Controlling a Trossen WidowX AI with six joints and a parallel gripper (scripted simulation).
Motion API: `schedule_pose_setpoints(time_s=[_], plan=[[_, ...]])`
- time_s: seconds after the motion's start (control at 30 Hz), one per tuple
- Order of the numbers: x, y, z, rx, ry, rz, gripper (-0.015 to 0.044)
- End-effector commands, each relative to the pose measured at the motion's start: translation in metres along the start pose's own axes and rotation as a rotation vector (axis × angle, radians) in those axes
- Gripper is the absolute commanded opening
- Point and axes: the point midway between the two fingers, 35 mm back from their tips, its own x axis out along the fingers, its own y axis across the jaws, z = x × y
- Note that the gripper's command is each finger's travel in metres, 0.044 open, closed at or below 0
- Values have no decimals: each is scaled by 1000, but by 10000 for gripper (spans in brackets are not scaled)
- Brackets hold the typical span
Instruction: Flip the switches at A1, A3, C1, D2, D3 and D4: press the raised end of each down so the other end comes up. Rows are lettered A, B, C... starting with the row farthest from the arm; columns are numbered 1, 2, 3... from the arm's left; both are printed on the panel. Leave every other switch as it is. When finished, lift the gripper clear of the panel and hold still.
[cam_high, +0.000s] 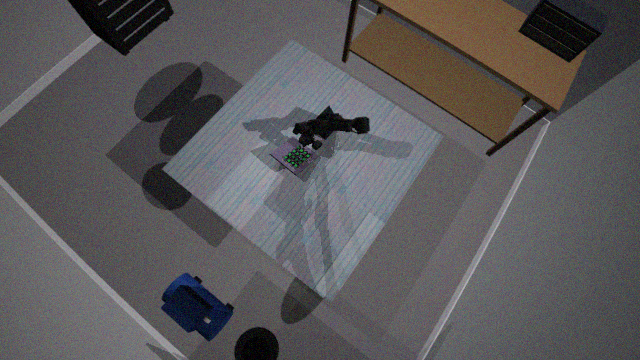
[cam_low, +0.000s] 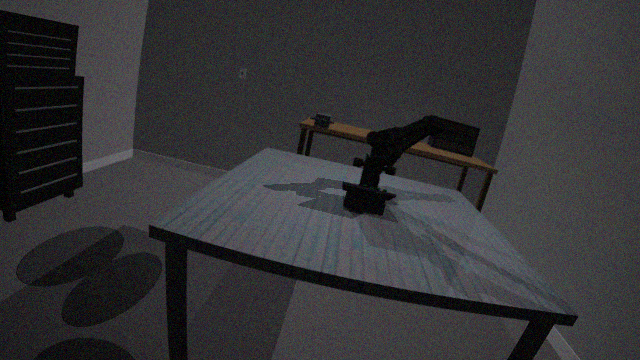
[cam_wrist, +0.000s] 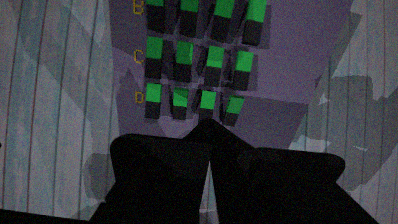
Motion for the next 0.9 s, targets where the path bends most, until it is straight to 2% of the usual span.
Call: schedule_pose_setpoints(time_s=[0.0, 0.87], plan=[[4, 0, -4, 16, 6, 9, 0], [17, 0, -4, 16, 6, 9, 0]])
